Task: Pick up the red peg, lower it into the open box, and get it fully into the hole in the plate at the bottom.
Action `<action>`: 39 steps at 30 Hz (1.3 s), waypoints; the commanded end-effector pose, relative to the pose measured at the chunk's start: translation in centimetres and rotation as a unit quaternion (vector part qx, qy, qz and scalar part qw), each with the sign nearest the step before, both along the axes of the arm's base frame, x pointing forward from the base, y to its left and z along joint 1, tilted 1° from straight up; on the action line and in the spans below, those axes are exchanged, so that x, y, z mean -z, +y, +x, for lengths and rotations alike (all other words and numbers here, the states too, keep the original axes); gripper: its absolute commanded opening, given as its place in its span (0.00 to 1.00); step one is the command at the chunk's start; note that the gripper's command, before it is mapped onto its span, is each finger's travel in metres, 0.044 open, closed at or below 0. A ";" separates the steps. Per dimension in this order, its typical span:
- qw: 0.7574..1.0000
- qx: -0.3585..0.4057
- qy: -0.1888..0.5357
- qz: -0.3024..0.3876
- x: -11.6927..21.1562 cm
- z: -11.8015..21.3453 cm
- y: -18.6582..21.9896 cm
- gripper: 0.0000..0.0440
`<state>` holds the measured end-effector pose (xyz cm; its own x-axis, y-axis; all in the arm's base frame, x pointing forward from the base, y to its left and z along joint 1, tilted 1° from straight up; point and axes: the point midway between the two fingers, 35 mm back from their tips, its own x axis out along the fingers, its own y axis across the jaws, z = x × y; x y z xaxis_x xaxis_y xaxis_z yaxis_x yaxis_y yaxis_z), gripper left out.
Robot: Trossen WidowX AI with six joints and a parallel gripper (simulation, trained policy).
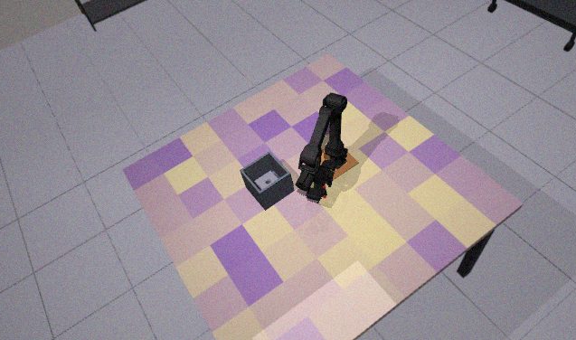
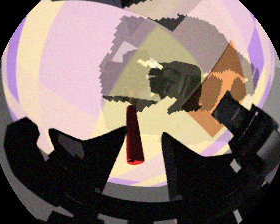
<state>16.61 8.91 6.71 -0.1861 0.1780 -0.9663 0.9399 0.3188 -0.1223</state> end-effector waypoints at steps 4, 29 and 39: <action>1.000 -0.010 -0.007 -0.002 0.1 0.4 0.0 0.16; 0.984 -0.016 -0.161 0.076 -9.1 2.8 -0.6 0.00; 0.973 0.001 -0.224 0.051 -13.5 3.6 -3.4 0.00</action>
<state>20.03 6.10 19.32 0.2234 0.2935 -0.9295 0.8986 0.3075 0.3131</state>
